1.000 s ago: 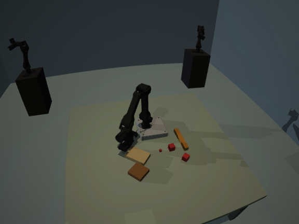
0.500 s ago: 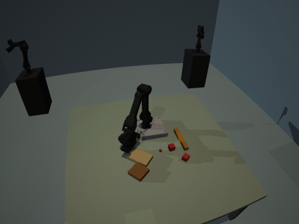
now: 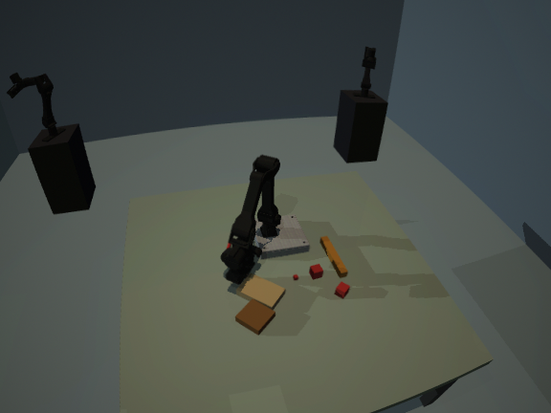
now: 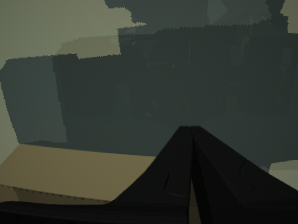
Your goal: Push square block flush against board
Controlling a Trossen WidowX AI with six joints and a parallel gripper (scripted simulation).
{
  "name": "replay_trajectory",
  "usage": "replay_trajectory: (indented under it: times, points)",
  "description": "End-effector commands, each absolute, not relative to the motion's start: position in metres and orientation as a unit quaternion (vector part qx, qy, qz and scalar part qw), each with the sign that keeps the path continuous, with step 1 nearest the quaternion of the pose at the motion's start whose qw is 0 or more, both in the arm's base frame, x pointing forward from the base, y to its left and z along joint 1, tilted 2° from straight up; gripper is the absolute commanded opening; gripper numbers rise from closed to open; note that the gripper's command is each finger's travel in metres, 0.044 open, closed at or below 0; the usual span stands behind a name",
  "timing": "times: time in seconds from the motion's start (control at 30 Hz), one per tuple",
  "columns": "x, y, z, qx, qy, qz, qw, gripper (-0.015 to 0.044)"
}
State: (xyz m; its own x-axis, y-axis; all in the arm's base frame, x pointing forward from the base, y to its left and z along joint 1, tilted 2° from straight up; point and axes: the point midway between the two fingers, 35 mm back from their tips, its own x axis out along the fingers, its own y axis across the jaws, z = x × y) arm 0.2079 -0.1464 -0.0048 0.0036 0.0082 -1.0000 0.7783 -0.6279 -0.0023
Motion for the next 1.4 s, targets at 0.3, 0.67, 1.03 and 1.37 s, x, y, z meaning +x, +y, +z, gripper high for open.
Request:
replay_trajectory:
  times: [0.3, 0.67, 1.03, 1.37]
  points:
    - [0.197, -0.162, -0.005, 0.641, 0.308, -0.635, 0.302, 0.0]
    - [0.185, -0.176, -0.006, 0.64, 0.308, -0.635, 0.302, 0.0]
    - [0.181, -0.18, 0.046, 0.64, 0.308, -0.636, 0.302, 0.0]
    - [0.182, -0.179, 0.05, 0.621, 0.346, -0.616, 0.34, 0.0]
